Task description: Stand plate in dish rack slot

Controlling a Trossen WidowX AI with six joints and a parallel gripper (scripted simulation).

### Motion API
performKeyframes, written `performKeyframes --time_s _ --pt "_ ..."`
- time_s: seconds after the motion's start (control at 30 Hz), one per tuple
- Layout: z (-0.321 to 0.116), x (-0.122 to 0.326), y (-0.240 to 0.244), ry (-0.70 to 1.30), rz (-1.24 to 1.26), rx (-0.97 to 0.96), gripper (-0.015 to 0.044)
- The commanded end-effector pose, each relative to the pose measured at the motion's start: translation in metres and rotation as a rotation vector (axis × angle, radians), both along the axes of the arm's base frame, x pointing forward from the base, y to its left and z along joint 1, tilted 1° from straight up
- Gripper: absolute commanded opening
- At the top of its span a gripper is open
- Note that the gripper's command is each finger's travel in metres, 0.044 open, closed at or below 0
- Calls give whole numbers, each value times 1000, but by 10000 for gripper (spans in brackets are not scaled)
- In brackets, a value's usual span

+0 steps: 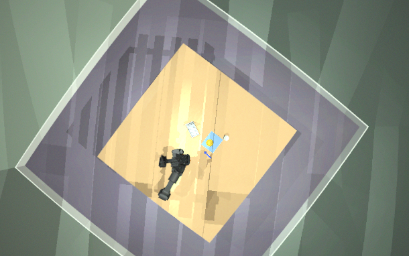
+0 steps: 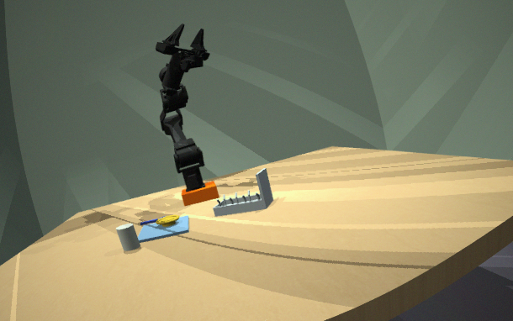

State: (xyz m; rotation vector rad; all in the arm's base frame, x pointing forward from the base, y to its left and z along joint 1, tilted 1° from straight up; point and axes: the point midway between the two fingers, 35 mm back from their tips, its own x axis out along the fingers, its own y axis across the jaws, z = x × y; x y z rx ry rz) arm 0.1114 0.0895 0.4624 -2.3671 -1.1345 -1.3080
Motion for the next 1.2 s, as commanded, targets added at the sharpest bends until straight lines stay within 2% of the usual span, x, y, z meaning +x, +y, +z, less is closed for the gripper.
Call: performKeyframes --time_s 0.0,0.57,1.17 --pt "0 1 0 5 2 1 400" --pt "-7 86 -6 510 145 161 400" --pt "-40 168 -24 1031 235 460 400"
